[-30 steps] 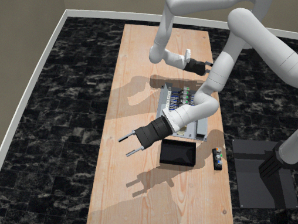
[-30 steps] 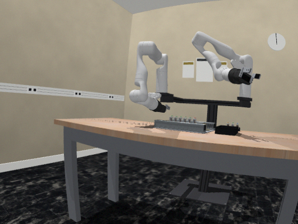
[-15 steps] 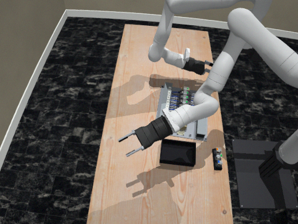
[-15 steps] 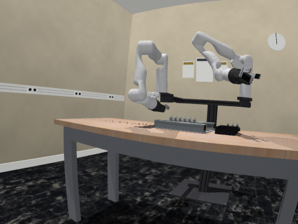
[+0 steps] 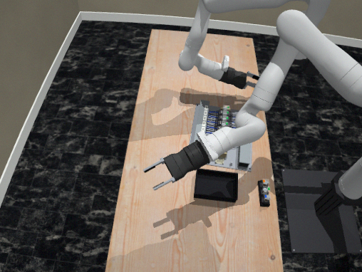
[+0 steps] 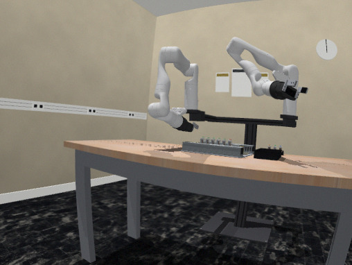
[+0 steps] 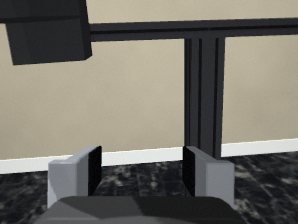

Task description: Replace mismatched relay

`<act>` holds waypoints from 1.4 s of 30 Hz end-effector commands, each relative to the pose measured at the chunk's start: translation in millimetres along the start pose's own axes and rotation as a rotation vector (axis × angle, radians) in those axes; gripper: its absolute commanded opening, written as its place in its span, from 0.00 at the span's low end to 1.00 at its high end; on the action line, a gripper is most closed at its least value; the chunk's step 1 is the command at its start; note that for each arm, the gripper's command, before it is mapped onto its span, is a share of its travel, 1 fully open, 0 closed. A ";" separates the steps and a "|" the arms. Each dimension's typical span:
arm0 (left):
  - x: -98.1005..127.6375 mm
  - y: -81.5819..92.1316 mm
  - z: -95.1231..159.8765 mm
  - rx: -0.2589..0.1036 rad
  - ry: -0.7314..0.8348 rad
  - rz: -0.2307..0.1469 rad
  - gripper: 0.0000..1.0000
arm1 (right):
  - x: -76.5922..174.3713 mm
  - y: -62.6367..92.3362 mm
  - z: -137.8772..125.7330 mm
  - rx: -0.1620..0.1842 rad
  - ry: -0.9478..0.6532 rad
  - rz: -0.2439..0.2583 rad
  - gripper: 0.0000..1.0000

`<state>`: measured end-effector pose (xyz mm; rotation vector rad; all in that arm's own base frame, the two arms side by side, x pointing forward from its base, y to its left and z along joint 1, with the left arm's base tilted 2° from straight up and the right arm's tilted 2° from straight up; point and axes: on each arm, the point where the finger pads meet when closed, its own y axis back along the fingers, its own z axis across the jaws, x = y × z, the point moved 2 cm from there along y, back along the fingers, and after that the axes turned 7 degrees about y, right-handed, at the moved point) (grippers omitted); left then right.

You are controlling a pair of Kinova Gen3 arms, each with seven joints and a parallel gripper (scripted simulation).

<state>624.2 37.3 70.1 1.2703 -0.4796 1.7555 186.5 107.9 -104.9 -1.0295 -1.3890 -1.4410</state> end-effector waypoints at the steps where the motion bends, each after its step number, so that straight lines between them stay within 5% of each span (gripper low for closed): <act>1: 1.2 0.0 0.9 -0.001 0.002 0.002 1.00 | 0.5 2.4 -0.7 -0.005 0.000 -0.005 1.00; 19: 1.2 0.0 0.9 -0.001 0.002 0.002 1.00 | 2.5 23.7 -13.4 -0.059 -0.009 -0.057 1.00; 42: 1.2 0.0 0.9 -0.001 0.002 0.002 1.00 | 9.8 65.7 -47.7 -0.171 -0.037 -0.169 1.00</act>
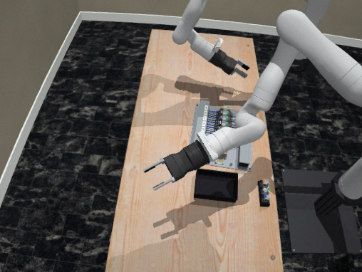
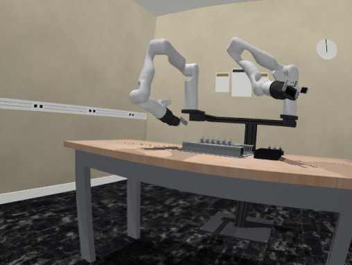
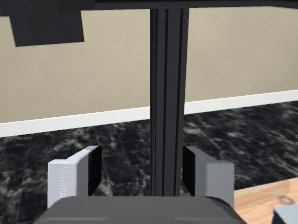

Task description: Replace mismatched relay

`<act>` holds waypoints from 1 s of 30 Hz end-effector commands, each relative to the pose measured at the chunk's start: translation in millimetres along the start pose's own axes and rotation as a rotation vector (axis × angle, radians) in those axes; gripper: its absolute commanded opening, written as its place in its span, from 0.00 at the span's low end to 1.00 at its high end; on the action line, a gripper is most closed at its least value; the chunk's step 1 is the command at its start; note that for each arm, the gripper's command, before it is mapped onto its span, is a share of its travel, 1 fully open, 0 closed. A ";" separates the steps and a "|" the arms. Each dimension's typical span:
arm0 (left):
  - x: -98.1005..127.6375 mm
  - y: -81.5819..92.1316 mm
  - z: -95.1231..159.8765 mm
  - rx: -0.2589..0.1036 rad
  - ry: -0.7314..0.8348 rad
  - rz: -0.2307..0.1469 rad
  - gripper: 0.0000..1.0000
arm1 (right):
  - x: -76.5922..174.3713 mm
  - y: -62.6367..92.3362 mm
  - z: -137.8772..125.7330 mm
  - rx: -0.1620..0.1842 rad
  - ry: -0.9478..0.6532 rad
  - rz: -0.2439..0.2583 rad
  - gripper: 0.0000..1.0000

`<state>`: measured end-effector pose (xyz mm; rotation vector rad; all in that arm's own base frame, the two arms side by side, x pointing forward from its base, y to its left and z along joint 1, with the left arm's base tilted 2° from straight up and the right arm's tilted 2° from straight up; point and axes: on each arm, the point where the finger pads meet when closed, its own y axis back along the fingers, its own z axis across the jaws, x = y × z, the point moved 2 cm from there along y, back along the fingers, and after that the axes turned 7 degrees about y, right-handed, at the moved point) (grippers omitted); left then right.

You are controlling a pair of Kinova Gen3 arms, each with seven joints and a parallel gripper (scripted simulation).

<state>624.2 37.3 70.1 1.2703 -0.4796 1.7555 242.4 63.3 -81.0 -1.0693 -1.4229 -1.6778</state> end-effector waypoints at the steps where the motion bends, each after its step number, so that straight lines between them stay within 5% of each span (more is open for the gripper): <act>1: 1.2 0.0 0.9 -0.001 0.002 0.002 1.00 | 0.5 8.2 -5.0 -0.018 -0.005 -0.020 1.00; 30: 1.2 0.0 0.9 -0.001 0.002 0.002 1.00 | 11.1 76.3 -72.6 -0.189 -0.086 -0.213 1.00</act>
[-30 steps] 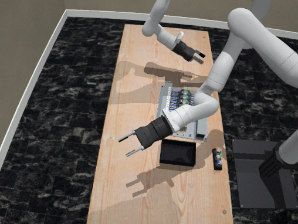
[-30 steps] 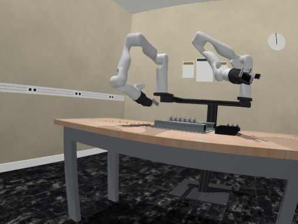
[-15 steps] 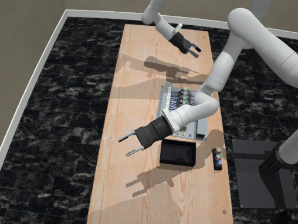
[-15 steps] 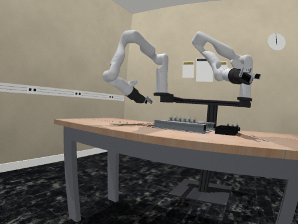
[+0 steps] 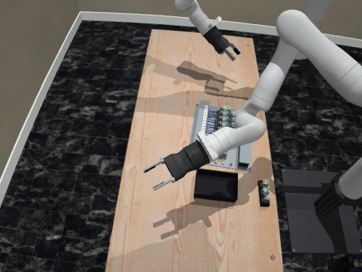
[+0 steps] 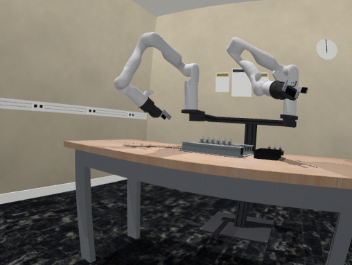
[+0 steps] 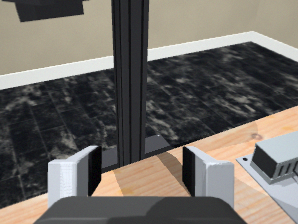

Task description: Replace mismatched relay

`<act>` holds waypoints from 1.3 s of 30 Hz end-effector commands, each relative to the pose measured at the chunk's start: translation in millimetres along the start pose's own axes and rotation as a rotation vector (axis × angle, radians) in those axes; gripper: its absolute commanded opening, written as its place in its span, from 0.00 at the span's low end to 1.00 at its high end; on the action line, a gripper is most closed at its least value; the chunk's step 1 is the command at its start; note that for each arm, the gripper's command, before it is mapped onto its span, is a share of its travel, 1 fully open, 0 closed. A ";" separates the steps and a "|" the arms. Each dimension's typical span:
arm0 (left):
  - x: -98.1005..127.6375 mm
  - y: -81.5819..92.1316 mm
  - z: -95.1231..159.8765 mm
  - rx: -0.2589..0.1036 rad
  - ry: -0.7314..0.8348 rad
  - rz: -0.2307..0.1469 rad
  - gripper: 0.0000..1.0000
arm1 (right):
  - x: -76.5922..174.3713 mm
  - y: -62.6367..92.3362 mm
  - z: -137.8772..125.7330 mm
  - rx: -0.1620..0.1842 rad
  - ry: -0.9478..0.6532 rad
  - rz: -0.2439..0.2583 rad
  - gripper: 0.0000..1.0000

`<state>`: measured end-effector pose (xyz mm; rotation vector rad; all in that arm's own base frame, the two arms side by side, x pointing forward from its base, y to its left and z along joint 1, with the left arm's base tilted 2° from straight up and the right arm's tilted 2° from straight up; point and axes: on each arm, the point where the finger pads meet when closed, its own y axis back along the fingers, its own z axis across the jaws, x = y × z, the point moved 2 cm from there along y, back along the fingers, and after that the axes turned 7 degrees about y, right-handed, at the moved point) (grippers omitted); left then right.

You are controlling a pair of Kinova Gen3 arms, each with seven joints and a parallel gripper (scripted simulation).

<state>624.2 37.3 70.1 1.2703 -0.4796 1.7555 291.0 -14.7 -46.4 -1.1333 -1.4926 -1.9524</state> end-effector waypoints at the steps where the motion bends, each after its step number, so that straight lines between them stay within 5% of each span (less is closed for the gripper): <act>1: 1.2 0.0 0.9 -0.001 0.002 0.002 1.00 | 0.0 9.5 -7.7 -0.018 -0.011 -0.024 1.00; 13: 1.2 0.0 0.9 -0.001 0.002 0.002 1.00 | 3.4 48.2 -49.9 -0.102 -0.073 -0.135 1.00; 39: 1.2 0.0 0.9 -0.001 0.002 0.002 1.00 | 29.6 106.2 -147.7 -0.238 -0.226 -0.349 1.00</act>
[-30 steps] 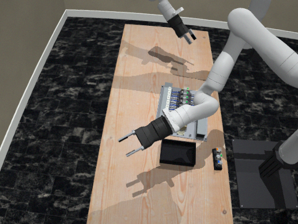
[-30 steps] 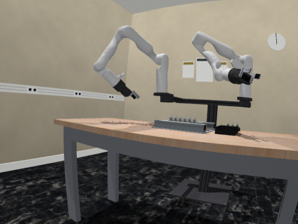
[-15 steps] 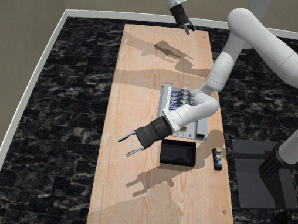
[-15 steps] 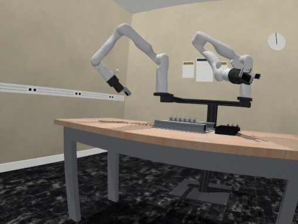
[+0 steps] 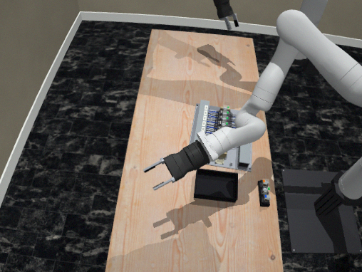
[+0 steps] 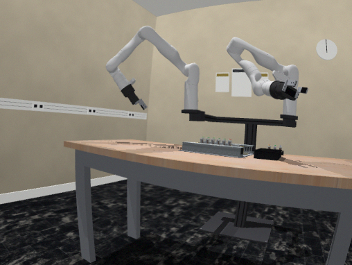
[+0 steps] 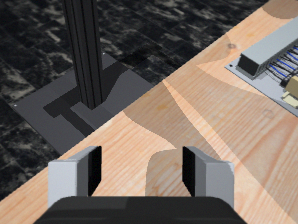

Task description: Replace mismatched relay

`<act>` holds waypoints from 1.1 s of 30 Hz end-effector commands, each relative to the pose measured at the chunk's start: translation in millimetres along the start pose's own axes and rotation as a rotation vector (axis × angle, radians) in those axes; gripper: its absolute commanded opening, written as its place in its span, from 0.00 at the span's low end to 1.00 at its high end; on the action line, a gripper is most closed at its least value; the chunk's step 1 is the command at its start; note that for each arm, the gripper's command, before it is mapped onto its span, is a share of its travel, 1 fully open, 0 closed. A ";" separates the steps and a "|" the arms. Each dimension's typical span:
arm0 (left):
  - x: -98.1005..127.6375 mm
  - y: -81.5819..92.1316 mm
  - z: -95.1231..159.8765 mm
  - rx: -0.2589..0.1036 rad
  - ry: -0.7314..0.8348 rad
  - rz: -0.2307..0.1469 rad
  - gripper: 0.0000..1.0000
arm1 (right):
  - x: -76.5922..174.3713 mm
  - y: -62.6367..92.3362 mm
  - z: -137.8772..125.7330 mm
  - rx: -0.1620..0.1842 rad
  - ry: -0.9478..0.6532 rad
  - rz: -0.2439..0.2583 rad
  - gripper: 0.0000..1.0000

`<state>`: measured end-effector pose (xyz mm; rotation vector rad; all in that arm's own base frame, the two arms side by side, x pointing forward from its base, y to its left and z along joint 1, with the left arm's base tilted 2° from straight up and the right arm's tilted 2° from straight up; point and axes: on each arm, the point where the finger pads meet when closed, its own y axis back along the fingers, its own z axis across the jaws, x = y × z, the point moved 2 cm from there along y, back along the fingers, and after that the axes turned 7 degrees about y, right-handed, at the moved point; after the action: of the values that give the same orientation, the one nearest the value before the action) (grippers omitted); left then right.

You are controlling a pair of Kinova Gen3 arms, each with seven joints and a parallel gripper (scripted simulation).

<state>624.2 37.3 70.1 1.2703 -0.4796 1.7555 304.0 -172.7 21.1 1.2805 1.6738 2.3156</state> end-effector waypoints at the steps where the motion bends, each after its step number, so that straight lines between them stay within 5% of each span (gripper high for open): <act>1: 1.2 0.0 0.9 -0.001 0.002 0.002 1.00 | -0.5 11.8 -13.5 -0.017 -0.023 -0.033 1.00; 33: 1.2 0.0 0.9 -0.001 0.002 0.002 1.00 | 26.4 89.1 -144.0 -0.121 -0.257 -0.299 1.00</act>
<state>624.2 37.3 70.1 1.2703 -0.4796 1.7555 242.5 -304.3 88.8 1.1630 1.5085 1.9814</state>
